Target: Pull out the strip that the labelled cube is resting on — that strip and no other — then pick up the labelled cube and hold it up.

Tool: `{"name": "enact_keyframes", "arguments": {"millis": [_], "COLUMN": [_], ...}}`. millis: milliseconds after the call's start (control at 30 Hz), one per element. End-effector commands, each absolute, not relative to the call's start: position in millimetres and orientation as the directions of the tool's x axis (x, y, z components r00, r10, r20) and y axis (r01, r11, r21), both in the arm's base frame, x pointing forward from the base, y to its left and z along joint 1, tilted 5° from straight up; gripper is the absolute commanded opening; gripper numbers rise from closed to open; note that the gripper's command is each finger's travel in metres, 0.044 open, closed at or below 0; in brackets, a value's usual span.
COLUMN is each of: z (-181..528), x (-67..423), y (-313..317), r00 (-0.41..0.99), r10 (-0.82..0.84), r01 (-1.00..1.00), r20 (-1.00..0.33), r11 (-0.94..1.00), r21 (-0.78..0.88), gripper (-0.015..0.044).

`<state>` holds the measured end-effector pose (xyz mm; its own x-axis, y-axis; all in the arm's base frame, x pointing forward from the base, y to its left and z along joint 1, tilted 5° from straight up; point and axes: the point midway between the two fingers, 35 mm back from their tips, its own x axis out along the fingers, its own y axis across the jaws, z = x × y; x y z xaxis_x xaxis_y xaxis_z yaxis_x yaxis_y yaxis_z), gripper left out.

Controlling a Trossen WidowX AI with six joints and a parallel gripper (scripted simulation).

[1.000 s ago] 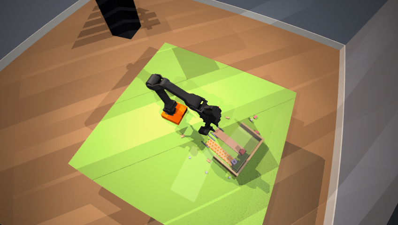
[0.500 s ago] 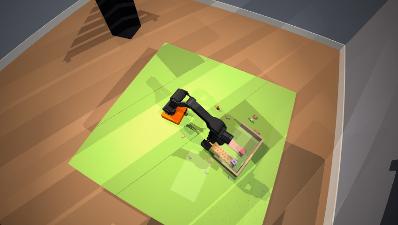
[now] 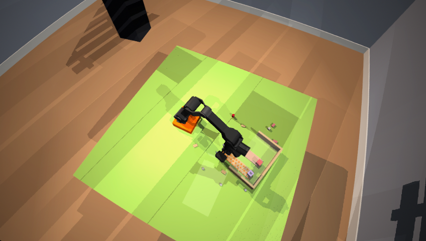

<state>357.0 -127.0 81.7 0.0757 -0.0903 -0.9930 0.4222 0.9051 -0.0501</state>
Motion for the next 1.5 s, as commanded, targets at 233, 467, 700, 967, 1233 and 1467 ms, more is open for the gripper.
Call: {"name": "enact_keyframes", "arguments": {"millis": [233,467,700,967,1233,1467], "z": [60,49,37,26,25,25], "x": [357,357,355,354,354,354], "y": [-128,-129,-131,-132,-132,-132], "r00": [0.067,0.067,0.067,0.067,0.067,0.067], "r10": [-0.084,-0.084,-0.085,-0.085,-0.085,-0.085], "r01": [0.422,0.422,0.422,0.422,0.422,0.422], "r20": [-0.994,-0.994,-0.994,-0.994,-0.994,-0.994], "r11": [0.905,0.905,0.905,0.905,0.905,0.905], "r21": [-0.048,-0.048,-0.049,-0.049,-0.049,-0.049], "gripper": [0.0,0.0,0.0,0.0,0.0,0.0]}}
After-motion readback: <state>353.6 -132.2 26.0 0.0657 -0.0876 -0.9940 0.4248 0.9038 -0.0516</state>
